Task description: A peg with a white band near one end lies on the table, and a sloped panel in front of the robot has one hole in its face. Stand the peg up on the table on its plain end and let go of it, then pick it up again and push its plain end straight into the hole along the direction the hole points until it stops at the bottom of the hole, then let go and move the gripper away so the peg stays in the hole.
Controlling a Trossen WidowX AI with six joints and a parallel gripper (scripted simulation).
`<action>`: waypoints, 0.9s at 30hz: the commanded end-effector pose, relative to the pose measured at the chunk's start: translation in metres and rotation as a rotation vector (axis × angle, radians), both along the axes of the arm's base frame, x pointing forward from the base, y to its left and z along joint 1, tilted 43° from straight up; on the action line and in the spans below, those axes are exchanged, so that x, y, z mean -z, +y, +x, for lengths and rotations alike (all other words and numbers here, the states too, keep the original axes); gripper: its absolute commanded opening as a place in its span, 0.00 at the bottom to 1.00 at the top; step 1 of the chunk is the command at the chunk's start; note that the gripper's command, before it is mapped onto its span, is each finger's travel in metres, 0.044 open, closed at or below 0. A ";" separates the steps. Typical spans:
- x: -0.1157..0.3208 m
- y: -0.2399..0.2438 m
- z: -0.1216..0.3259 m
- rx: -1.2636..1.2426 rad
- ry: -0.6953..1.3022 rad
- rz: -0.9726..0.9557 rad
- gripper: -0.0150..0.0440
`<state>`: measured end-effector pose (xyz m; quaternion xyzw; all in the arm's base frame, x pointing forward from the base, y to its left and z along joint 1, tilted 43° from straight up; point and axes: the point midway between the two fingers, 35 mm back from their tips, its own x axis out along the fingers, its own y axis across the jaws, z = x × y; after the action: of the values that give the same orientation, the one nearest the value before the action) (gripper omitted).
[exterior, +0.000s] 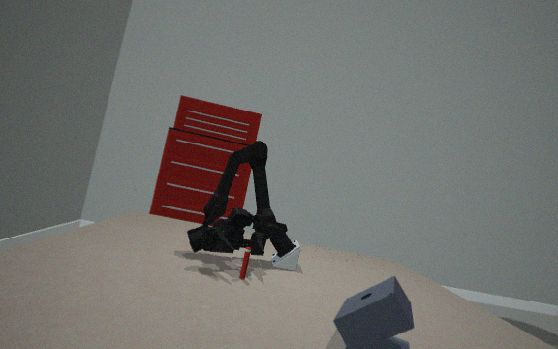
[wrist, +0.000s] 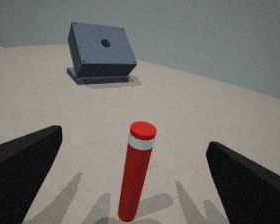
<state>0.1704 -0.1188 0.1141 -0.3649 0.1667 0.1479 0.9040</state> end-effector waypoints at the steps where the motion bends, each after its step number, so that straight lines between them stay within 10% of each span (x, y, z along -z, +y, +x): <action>1: 0.000 0.000 0.000 0.000 0.001 -0.001 1.00; 27: -0.118 0.108 0.022 0.002 -0.002 0.012 1.00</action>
<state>0.1936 -0.0126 0.2267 -0.3645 0.1676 0.1549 0.9028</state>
